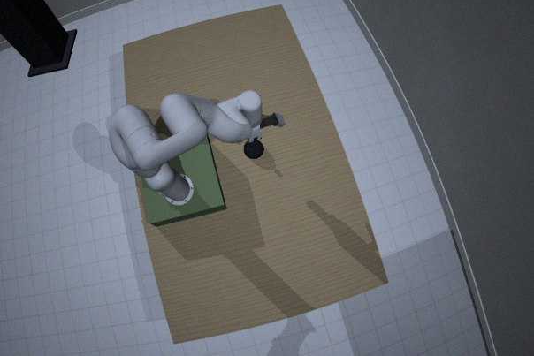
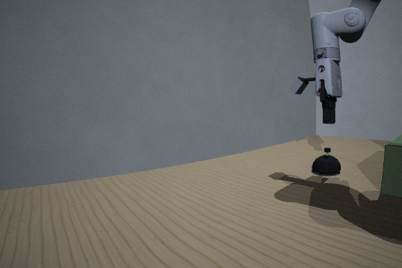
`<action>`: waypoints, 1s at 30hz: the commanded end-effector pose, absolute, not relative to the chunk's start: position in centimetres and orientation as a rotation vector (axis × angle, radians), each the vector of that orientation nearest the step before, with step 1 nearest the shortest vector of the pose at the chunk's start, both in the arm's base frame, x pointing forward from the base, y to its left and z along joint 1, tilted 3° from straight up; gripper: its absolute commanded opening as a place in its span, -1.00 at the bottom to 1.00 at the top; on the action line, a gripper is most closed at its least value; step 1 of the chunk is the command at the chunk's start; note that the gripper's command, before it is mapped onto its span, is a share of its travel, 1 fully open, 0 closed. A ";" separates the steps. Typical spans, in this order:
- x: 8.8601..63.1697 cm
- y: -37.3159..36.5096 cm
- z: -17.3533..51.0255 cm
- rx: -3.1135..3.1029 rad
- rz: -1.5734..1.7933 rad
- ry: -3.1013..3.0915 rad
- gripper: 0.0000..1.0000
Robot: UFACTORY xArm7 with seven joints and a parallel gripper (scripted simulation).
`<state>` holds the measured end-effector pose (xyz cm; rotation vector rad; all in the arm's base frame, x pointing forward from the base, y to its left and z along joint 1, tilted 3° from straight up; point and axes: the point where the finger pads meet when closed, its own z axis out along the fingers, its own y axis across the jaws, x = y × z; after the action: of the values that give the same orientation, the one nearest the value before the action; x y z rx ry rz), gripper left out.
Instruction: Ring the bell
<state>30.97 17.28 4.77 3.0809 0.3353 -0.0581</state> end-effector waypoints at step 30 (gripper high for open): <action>31.1 17.3 1.8 3.085 -0.054 0.337 -1.00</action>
<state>30.91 17.22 2.15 3.0831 0.3372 -0.0603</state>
